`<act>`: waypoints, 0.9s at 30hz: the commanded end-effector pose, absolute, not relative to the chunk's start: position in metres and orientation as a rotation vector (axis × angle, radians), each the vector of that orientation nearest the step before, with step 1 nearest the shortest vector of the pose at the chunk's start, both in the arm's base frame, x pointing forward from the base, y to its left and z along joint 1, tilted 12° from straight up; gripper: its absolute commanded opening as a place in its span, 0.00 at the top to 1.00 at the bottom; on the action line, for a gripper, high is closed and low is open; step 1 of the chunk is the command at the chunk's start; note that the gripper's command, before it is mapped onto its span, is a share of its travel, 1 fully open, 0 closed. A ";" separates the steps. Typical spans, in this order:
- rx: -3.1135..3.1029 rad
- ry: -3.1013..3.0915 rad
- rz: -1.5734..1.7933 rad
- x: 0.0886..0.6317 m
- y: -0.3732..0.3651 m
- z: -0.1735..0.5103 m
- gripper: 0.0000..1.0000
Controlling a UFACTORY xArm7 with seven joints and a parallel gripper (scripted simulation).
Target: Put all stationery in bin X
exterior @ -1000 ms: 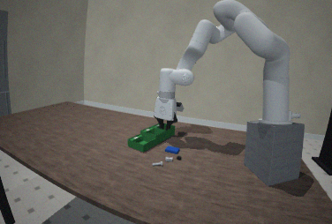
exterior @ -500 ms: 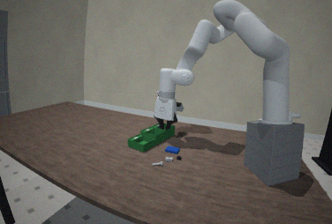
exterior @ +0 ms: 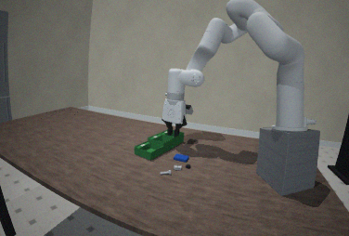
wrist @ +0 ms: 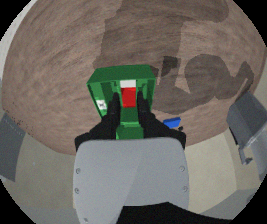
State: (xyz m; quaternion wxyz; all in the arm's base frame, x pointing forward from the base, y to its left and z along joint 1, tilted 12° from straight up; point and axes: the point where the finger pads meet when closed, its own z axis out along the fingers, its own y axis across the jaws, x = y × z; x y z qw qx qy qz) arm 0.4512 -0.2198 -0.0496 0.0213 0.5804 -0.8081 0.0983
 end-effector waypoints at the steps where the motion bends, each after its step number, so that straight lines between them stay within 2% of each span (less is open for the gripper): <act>1: 1.801 -2.506 0.310 0.452 -0.219 -0.043 0.71; 22: 1.801 -2.506 0.310 0.450 -0.213 -0.012 0.71; 23: 1.860 -2.456 0.308 0.446 -0.206 -0.014 0.44; 27: 2.044 -2.284 0.299 0.432 -0.176 -0.020 0.44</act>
